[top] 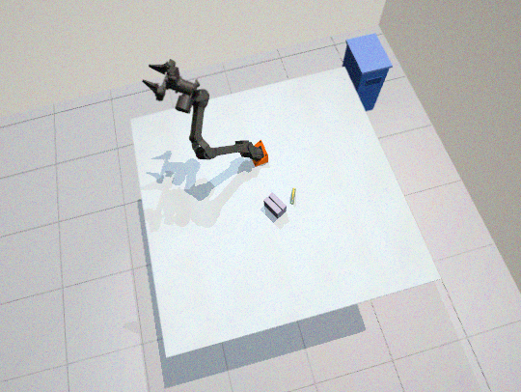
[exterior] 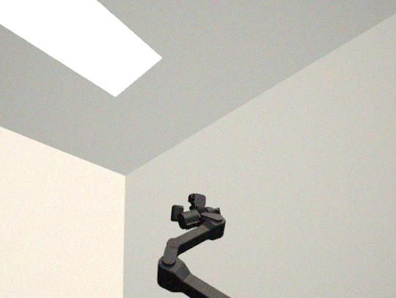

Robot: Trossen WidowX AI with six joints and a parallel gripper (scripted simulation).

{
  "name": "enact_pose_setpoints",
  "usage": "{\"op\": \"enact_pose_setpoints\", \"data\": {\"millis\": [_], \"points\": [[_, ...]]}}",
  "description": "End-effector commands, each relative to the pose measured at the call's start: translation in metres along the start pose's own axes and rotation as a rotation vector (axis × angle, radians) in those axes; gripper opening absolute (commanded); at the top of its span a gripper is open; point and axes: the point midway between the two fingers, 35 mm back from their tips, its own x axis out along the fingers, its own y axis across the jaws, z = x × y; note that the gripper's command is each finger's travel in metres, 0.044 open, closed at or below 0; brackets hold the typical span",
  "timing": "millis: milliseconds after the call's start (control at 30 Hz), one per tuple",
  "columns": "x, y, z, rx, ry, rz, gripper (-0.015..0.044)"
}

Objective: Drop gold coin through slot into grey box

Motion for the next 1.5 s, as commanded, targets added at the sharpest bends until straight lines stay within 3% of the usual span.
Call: {"op": "enact_pose_setpoints", "data": {"millis": [0,267,533,800,1000,1233,1467], "points": [[0.0,-0.001,0.001,0.0,-0.002,-0.003,0.0374],[-0.029,-0.053,0.058,-0.021,-0.183,-0.211,0.0164],[-0.097,-0.104,0.134,-0.084,-0.429,-0.468,0.0161],[-0.189,-0.128,0.197,-0.153,-0.666,-0.71,0.0161],[-0.26,-0.131,0.231,-0.187,-0.833,-0.866,0.0161],[-0.312,-0.123,0.253,-0.229,-0.947,-0.968,0.0161],[-0.397,-0.102,0.273,-0.218,-1.163,-1.117,0.0161]]}}
